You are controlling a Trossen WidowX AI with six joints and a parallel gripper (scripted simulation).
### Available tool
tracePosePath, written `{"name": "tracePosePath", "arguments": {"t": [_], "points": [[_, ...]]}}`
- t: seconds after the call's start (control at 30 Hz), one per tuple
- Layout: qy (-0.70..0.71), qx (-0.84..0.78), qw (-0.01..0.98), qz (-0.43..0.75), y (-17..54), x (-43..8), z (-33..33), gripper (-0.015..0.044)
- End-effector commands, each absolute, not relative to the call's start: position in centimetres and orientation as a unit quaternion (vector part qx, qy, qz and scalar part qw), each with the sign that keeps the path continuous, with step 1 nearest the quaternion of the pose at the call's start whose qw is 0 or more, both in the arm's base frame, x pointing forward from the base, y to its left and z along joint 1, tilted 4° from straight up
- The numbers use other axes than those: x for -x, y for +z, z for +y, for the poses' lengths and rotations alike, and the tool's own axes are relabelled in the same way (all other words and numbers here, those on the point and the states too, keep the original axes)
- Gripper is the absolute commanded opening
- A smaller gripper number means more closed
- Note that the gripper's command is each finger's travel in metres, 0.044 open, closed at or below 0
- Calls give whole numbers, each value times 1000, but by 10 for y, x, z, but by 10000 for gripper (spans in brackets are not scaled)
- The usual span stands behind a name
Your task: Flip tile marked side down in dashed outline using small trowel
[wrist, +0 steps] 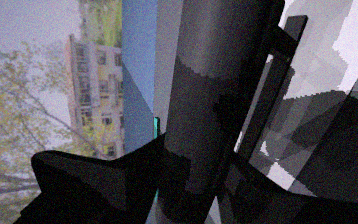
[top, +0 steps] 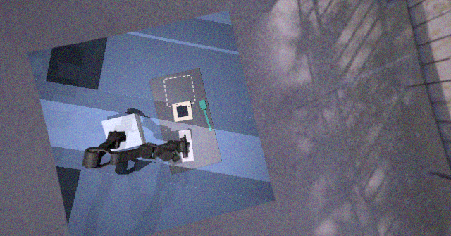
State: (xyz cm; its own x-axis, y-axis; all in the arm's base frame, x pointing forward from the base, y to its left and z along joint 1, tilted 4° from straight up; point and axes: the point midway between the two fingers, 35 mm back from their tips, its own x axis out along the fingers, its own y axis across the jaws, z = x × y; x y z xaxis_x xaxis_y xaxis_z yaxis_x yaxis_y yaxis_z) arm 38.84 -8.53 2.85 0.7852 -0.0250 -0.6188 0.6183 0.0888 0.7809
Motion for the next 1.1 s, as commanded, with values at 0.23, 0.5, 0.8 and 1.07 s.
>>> {"name": "tracePosePath", "arguments": {"t": [0.23,0.5,0.8,1.07], "points": [[-232,-635,700,231,28,-389,-86,30],[-232,-635,700,231,29,-389,-86,0],[-231,-630,703,234,61,-389,-84,0],[-230,-635,699,233,89,-387,-80,0]]}}
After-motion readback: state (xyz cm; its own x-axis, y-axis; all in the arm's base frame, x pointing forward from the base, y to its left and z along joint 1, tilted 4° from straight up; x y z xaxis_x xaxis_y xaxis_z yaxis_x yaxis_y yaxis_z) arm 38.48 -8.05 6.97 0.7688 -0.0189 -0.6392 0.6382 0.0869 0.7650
